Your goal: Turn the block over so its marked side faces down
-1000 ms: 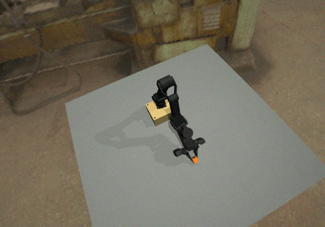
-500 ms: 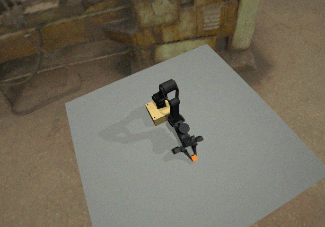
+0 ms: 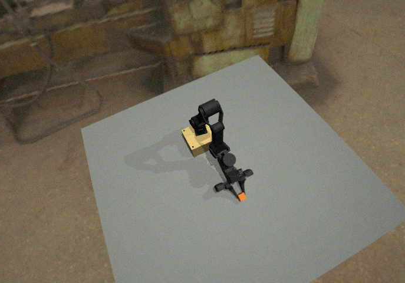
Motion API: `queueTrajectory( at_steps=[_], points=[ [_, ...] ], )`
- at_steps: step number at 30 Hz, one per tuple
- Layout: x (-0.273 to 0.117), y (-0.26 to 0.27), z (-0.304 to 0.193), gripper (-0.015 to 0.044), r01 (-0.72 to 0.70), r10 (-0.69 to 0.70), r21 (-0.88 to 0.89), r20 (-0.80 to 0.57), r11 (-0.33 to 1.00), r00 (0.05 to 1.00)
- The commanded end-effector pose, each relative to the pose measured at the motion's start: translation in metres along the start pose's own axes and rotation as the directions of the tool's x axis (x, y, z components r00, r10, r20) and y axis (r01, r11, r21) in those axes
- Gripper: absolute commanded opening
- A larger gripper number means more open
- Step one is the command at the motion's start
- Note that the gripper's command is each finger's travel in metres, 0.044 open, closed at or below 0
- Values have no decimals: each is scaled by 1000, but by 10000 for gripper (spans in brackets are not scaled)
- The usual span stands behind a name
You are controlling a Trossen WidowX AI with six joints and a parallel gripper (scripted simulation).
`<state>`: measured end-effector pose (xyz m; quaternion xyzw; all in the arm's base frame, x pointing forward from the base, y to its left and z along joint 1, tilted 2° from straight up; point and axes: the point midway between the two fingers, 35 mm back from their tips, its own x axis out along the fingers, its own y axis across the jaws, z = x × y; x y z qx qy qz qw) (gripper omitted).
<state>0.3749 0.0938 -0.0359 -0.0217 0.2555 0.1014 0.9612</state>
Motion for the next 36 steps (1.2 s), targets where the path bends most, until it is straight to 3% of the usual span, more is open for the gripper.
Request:
queueTrajectory(
  at_steps=[1, 14, 36],
  points=[
    [0, -1, 0, 105, 5, -5, -3, 3, 1000, 1000],
    [0, -1, 0, 440, 5, -5, -3, 3, 1000, 1000],
    [0, -1, 0, 440, 5, -5, -3, 3, 1000, 1000]
  ],
)
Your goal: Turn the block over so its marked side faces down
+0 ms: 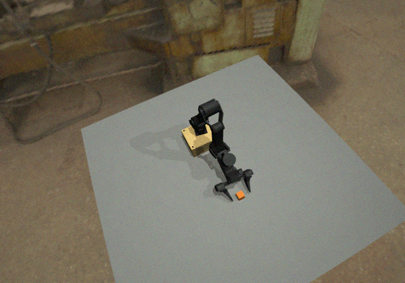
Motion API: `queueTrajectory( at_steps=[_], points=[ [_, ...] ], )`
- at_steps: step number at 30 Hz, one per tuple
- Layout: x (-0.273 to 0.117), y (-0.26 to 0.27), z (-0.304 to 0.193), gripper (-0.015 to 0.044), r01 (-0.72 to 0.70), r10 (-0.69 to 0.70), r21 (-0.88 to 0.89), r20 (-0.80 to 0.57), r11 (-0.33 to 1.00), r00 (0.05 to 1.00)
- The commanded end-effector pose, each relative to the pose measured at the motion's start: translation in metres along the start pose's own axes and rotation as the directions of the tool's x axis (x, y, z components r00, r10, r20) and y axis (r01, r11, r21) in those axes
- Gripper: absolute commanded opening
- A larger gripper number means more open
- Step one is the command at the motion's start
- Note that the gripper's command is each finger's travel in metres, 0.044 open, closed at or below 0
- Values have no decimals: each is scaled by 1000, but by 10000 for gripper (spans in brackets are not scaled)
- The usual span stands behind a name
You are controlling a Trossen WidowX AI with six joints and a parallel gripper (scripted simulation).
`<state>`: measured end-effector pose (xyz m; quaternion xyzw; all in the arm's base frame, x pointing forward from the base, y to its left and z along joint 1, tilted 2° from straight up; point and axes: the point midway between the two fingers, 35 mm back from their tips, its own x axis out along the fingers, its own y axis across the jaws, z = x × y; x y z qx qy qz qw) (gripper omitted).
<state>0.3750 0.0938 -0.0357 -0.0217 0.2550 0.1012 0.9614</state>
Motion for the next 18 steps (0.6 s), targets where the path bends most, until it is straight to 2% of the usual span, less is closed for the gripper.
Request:
queueTrajectory(
  at_steps=[1, 12, 18],
  points=[
    [0, -1, 0, 440, 4, -4, -3, 2, 1000, 1000],
    [0, -1, 1, 440, 4, -4, -3, -4, 1000, 1000],
    [5, 0, 16, 440, 3, -4, -5, -204, 1000, 979]
  ],
)
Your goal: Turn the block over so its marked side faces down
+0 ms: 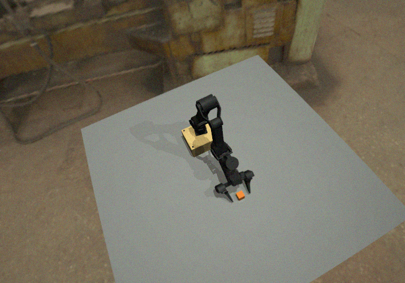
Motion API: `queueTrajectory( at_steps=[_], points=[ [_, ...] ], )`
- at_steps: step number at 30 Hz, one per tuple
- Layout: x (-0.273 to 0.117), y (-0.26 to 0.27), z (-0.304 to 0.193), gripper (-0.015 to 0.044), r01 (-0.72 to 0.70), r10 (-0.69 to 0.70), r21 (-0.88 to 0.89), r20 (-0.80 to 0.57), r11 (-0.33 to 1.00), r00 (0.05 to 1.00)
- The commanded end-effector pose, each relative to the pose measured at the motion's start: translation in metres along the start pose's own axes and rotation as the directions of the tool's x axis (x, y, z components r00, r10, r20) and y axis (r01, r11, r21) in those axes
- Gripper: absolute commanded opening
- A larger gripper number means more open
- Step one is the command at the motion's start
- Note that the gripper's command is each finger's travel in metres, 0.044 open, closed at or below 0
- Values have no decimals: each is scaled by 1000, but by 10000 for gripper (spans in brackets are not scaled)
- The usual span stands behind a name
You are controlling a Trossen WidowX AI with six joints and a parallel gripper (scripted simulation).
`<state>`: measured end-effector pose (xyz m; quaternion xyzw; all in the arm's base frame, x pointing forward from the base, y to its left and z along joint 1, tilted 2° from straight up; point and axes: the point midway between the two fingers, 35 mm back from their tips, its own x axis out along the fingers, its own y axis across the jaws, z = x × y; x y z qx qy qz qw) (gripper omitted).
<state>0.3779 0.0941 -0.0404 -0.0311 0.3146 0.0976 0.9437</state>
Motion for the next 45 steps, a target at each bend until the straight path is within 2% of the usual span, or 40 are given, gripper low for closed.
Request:
queueTrajectory(
  at_steps=[1, 7, 10, 22, 29, 38, 45],
  points=[
    [-5, 1, 22, 440, -2, 2, 0, -117, 1000, 993],
    [-46, 0, 45, 440, -2, 2, 2, -340, 1000, 940],
    [-63, 0, 50, 440, -1, 2, 2, -394, 1000, 919],
    [-61, 0, 52, 440, -1, 2, 2, -412, 1000, 911],
    [-46, 0, 70, 440, -1, 1, 0, -591, 1000, 807],
    [-43, 0, 88, 440, -1, 2, 2, -785, 1000, 620],
    [-36, 0, 80, 440, -1, 2, 2, -797, 1000, 604]
  ],
)
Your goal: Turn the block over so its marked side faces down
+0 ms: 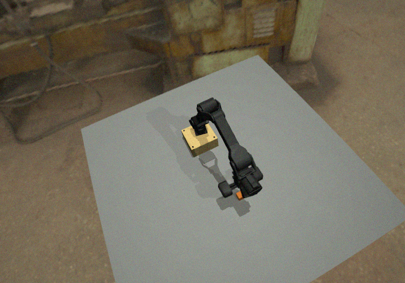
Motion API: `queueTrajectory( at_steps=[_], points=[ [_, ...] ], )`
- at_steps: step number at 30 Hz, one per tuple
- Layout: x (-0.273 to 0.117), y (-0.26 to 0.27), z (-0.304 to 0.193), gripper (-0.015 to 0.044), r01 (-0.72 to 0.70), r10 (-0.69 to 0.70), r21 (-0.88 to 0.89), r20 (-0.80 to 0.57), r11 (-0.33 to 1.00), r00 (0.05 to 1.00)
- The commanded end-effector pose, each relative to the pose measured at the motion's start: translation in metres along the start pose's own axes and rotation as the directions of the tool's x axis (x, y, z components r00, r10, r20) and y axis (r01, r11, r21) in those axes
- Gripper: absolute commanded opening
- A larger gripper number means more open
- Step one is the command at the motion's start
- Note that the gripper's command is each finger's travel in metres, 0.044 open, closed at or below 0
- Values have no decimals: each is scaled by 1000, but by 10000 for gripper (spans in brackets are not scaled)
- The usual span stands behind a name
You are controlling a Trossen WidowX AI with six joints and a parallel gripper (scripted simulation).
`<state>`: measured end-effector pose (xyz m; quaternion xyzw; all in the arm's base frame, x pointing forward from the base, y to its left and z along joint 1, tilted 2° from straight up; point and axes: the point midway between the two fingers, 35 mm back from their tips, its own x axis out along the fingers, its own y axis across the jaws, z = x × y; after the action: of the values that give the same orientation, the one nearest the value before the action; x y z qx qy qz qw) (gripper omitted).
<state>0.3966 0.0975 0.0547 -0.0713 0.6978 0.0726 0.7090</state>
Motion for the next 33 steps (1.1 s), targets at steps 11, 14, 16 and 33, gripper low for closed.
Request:
queueTrajectory(
  at_steps=[11, 14, 16, 33],
  points=[
    [48, 1, -1, 440, -5, 5, -1, -11, 1000, 1000],
    [51, 1, -1, 440, -5, 5, -1, -11, 1000, 1000],
    [54, 1, -1, 440, -5, 5, -1, -11, 1000, 1000],
    [81, 1, -1, 440, -5, 5, -1, -11, 1000, 1000]
  ],
)
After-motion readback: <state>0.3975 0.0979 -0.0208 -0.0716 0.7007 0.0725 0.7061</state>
